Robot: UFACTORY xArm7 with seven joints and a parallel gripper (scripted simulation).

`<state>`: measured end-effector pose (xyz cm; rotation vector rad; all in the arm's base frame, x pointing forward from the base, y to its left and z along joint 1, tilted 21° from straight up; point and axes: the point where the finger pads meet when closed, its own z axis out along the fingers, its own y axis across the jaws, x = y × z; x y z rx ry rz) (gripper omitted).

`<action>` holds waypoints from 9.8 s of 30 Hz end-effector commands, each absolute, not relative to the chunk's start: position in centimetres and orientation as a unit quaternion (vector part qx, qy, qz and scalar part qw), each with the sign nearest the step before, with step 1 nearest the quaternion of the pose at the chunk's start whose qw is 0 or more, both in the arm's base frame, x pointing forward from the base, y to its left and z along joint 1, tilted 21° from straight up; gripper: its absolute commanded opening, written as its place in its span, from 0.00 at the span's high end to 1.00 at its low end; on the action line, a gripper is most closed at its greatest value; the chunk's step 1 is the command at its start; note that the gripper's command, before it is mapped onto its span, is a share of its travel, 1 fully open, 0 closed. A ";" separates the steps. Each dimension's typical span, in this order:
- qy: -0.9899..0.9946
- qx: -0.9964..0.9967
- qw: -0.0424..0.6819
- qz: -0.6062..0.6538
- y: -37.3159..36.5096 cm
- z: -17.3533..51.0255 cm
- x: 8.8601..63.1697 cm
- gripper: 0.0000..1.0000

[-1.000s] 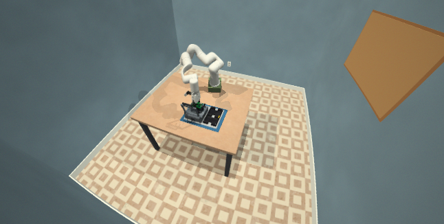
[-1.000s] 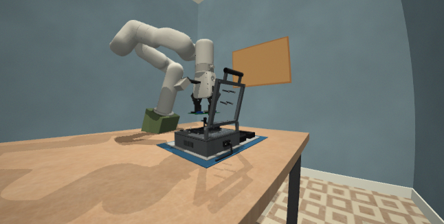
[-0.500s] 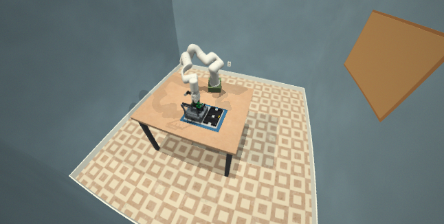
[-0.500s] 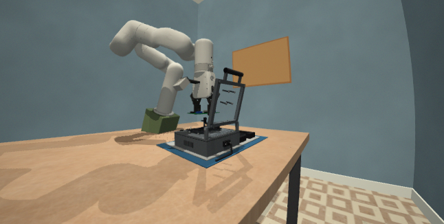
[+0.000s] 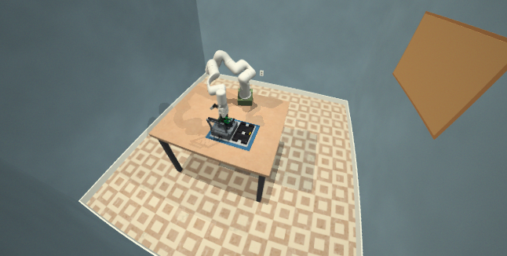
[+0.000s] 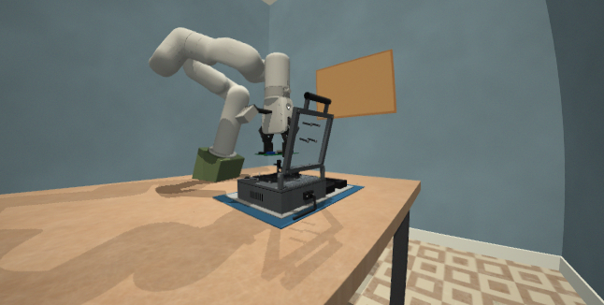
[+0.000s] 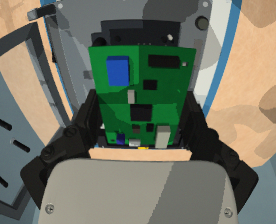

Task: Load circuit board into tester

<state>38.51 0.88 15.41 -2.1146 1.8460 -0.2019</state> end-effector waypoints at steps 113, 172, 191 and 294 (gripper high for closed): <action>0.647 -0.741 0.164 -0.072 1.5 11.1 40.1 0.21; 0.647 -0.741 0.164 -0.072 1.6 10.7 40.2 0.21; 0.647 -0.741 0.164 -0.072 1.6 10.7 40.3 0.21; 0.647 -0.741 0.164 -0.072 1.6 10.6 40.5 0.21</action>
